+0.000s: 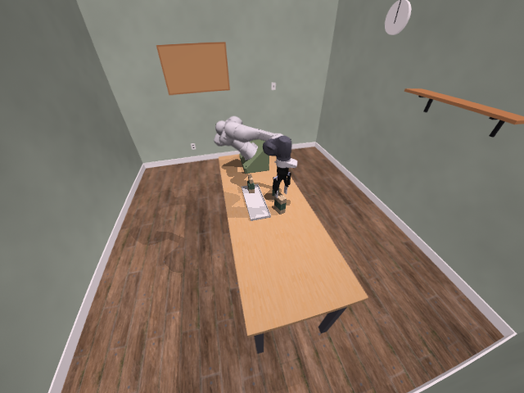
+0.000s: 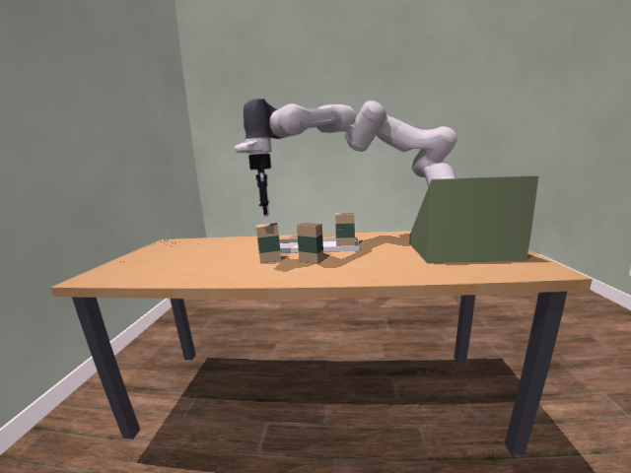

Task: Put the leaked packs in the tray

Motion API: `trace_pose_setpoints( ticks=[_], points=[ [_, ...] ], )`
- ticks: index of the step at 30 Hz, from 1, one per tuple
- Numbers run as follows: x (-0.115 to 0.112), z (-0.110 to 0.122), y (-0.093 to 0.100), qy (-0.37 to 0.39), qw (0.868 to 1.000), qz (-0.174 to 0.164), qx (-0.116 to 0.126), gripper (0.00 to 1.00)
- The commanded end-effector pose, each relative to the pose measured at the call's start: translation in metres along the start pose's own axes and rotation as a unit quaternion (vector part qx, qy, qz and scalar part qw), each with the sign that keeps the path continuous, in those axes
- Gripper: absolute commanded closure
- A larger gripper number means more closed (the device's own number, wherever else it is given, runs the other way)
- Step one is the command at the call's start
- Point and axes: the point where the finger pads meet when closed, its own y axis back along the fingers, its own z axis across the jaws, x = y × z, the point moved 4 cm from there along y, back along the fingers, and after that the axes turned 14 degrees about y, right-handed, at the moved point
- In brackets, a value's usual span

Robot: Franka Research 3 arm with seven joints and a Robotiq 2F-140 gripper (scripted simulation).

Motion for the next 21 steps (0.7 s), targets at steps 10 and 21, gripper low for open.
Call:
trace_pose_setpoints(
  ticks=[10,21],
  points=[
    [0.0,0.0,-0.004,0.003,1.0,0.0,-0.001,0.47],
    [0.0,0.0,-0.019,0.003,1.0,0.0,-0.001,0.47]
  ],
)
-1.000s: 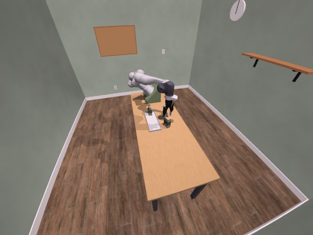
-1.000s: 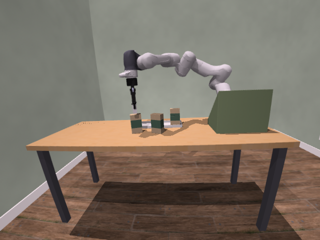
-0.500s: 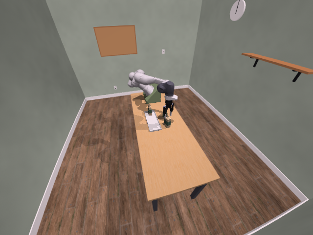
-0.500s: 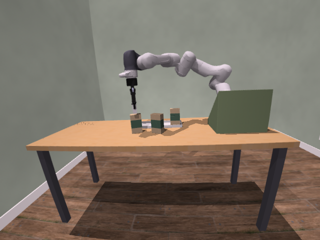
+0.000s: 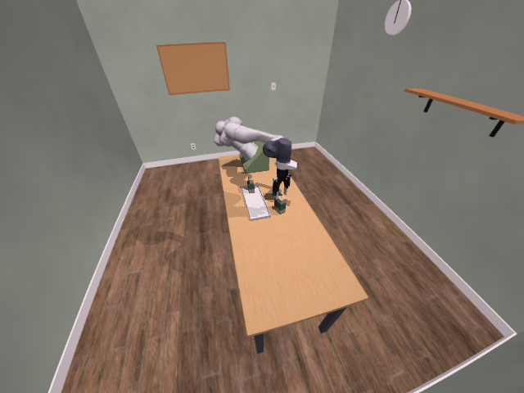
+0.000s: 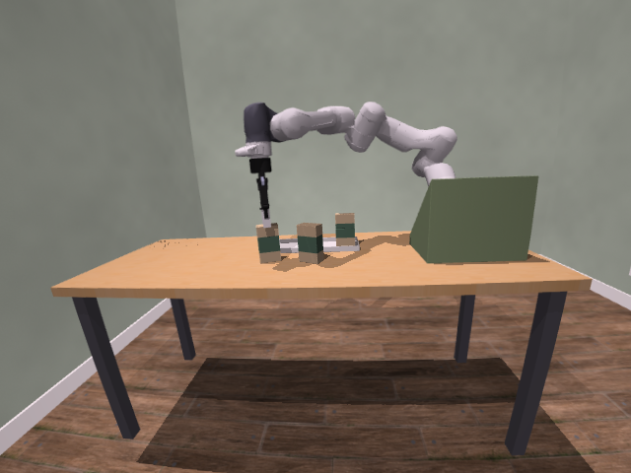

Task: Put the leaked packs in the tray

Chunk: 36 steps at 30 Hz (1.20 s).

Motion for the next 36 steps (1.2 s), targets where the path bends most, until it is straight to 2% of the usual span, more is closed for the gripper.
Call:
trace_pose_setpoints(
  ticks=[1,12,20,36],
  points=[
    [0.001,0.001,-0.008,0.0,1.0,0.002,-0.001,0.47],
    [0.002,0.001,-0.035,0.0,1.0,0.002,-0.001,0.47],
    [0.002,0.001,-0.045,0.0,1.0,0.002,-0.001,0.47],
    [0.002,0.001,-0.049,0.0,1.0,0.002,-0.001,0.47]
  ],
)
